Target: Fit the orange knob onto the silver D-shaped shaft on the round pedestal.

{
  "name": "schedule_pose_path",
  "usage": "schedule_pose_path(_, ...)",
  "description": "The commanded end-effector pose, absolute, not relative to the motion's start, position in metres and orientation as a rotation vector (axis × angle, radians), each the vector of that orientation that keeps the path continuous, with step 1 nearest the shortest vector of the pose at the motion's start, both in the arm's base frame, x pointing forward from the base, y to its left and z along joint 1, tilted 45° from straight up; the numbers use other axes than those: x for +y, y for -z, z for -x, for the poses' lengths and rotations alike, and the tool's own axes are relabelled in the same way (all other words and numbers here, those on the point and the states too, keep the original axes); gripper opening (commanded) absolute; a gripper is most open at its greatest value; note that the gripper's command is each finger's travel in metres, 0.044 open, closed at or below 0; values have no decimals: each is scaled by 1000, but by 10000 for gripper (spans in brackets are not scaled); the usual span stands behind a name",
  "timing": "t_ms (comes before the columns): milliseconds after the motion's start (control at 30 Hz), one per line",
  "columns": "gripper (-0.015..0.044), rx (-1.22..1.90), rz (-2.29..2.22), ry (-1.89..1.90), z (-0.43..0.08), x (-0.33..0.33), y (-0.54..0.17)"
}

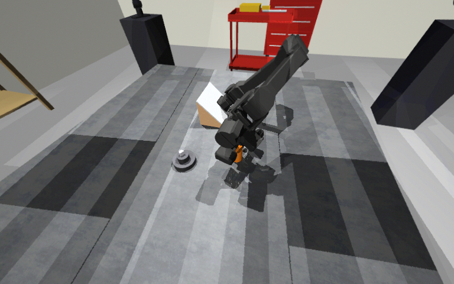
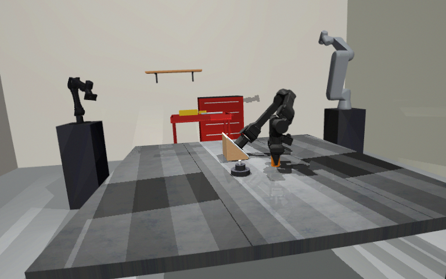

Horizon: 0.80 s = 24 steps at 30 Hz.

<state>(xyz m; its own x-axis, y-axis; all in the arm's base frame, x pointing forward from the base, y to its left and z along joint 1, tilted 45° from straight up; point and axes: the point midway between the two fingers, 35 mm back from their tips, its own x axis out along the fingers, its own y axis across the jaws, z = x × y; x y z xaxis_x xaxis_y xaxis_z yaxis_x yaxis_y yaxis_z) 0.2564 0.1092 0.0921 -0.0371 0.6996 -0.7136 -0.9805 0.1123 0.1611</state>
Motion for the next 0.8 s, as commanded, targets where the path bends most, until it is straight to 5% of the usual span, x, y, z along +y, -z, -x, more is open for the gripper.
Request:
schedule_pose_path(0,440,774,456,-1432,-255,114,-88)
schedule_pose_path(67,440,774,456,-1432,-255,115,-88)
schedule_pose_path(400,177,774,456,-1432,-255,115,-88)
schedule_pose_path(600,138,774,456,-1432,-255,115,-88)
schedule_pose_path(767,6,776,459,-1421,-259,104,-97)
